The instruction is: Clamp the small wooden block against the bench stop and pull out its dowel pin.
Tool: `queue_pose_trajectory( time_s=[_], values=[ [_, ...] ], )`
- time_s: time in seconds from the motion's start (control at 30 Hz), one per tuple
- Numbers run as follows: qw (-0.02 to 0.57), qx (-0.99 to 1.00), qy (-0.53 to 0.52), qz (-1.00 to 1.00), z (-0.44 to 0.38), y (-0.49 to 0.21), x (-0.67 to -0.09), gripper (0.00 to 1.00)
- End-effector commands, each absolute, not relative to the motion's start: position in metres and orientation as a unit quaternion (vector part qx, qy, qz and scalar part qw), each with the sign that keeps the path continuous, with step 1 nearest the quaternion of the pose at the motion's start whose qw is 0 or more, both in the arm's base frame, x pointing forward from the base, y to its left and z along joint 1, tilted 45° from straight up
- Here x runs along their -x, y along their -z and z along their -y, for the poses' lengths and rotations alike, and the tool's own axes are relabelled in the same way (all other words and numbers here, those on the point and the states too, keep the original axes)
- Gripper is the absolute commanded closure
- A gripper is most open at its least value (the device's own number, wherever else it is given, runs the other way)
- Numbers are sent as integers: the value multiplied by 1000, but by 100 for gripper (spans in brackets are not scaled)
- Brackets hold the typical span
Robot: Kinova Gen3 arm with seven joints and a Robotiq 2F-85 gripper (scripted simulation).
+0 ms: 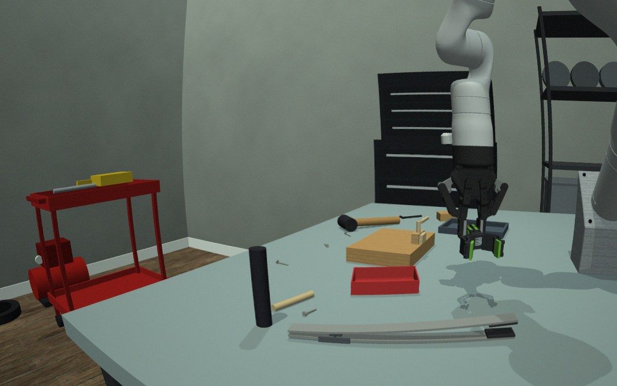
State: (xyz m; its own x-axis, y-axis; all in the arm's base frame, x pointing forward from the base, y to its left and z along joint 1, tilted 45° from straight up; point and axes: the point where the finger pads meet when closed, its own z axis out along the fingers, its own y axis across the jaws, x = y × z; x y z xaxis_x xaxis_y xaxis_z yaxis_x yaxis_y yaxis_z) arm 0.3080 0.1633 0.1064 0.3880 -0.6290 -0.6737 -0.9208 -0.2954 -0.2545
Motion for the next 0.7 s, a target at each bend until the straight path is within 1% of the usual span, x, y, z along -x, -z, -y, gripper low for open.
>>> queue_pose_trajectory(
  time_s=[0.0,0.67],
  values=[
    [324,779,-231,-484,-165,-108,-309,68],
    [354,830,-206,-378,-169,-110,-314,68]
  ],
)
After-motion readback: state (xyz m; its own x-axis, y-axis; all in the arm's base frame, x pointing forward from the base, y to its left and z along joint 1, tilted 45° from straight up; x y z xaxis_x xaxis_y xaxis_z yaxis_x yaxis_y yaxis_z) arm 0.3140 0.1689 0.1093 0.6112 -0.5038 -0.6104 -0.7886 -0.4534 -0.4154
